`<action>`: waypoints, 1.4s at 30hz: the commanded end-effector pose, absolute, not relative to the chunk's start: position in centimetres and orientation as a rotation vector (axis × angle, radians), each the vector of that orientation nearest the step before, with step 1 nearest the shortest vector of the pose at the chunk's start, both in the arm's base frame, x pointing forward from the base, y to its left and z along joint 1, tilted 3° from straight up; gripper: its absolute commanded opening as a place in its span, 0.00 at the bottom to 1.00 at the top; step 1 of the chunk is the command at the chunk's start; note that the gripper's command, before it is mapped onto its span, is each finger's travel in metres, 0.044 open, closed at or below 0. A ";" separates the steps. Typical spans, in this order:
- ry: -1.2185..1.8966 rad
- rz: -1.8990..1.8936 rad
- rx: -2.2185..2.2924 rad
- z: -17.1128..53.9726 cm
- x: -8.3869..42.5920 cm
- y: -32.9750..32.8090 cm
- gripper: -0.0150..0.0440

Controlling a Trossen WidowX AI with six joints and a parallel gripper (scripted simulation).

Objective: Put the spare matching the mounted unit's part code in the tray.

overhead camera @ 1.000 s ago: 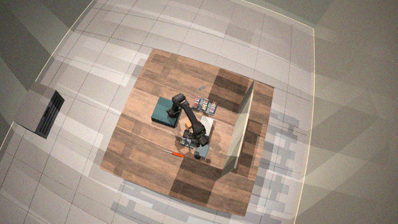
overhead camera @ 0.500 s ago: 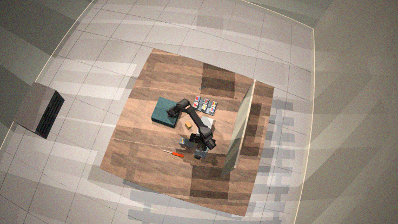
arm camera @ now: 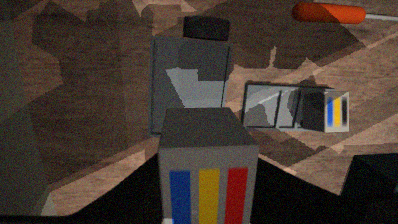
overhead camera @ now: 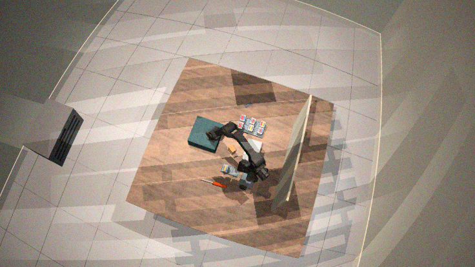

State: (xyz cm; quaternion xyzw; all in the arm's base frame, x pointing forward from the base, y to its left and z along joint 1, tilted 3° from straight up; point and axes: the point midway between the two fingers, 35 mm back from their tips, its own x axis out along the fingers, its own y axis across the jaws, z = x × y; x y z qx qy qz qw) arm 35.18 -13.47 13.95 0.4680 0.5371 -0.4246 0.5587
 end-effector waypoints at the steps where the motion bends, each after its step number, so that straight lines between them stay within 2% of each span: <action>1: 1.266 -1.004 1.111 13.5 35.4 -13.5 0.25; 42: 1.265 -1.004 1.111 9.5 36.3 -13.6 0.25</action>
